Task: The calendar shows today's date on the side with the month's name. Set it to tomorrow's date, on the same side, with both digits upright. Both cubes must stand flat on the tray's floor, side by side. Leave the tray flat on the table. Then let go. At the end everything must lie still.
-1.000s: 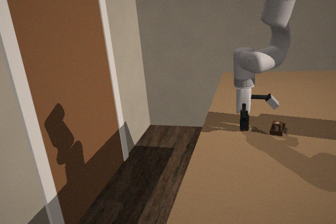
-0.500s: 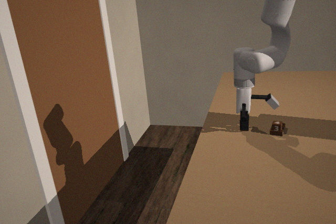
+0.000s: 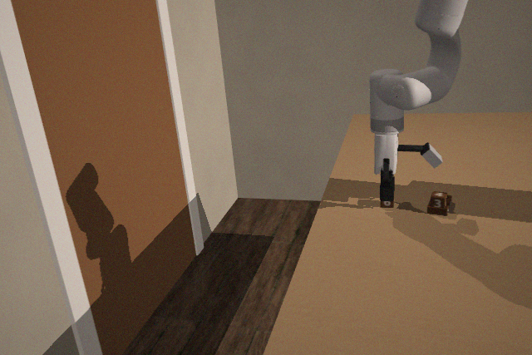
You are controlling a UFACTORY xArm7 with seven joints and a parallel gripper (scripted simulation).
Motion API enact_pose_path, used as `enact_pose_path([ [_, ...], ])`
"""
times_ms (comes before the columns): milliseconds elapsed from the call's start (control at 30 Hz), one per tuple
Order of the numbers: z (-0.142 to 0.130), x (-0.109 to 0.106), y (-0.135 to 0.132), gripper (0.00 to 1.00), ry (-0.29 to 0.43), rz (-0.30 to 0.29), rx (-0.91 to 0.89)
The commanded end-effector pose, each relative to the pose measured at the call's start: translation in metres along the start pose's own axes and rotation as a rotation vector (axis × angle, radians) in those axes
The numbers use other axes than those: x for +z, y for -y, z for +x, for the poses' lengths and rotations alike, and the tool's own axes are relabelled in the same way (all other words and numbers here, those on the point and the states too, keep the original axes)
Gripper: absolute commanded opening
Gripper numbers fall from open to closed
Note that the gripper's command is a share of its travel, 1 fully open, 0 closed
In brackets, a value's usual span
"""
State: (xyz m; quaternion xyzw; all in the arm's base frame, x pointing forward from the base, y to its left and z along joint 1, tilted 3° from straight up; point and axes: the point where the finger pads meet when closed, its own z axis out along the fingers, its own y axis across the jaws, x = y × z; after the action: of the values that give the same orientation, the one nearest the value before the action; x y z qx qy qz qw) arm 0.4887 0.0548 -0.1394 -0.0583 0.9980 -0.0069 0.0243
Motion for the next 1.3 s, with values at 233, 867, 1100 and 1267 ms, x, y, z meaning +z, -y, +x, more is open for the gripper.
enact_pose_path([
  [233, -0.002, -0.043, 0.000, 0.49, 0.005, 0.000, 0.000],
  [867, -0.002, -0.078, 0.000, 1.00, 0.005, 0.000, 0.000],
  [1100, -0.002, -0.078, 0.000, 1.00, 0.005, 0.000, 0.000],
  [1267, -0.002, -0.078, 0.000, 1.00, 0.005, 0.000, 0.000],
])
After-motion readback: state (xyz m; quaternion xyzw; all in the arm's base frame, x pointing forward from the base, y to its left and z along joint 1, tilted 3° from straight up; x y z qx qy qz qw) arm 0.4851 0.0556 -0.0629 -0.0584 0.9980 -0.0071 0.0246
